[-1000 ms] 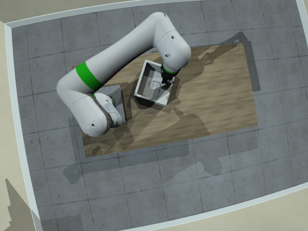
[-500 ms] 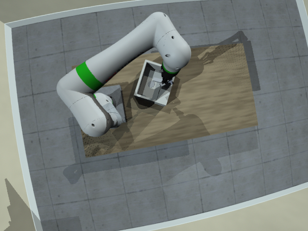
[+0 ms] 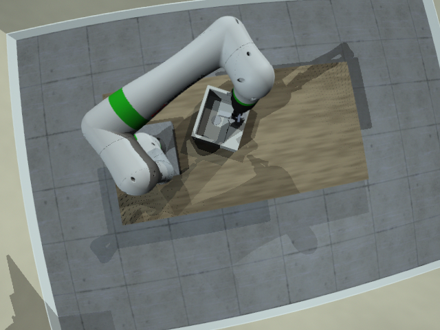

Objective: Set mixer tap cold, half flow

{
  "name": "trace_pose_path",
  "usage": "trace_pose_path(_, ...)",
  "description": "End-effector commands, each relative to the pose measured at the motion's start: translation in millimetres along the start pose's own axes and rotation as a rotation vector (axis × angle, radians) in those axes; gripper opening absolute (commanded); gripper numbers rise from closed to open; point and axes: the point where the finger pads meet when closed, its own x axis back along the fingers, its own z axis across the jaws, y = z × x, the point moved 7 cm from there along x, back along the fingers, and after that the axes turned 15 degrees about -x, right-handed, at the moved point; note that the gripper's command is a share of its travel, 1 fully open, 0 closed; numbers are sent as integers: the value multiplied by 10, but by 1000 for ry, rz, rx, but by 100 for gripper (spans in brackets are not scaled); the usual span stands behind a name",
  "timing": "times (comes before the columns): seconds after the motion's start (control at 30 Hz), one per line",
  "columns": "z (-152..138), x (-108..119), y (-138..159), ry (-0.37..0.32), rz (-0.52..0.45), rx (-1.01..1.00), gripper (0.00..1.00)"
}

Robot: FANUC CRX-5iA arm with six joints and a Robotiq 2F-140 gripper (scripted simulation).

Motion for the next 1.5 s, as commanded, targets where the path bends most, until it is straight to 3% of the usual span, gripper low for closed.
trace_pose_path(0.0, -5, 54, 3, 4, 7, -279, 0)
trace_pose_path(0.23, 2, 128, -1, -5, 1, -573, 0)
trace_pose_path(0.3, 2, 128, -1, -5, 1, -573, 0)
trace_pose_path(0.33, 4, 138, -1, -7, 0, -696, 0)
trace_pose_path(0.8, 18, 241, -4, -19, -15, -1270, 0)
trace_pose_path(0.87, 18, 241, -4, -19, -15, -1270, 0)
trace_pose_path(0.9, 20, 245, -4, -20, -18, -1393, 0)
trace_pose_path(1.2, 22, 255, -3, -19, -24, -1756, 0)
trace_pose_path(1.23, 22, 255, -3, -18, -24, -1798, 37)
trace_pose_path(1.43, 20, 255, -3, -16, -24, -1965, 37)
trace_pose_path(1.47, 18, 255, -2, -14, -22, -2087, 37)
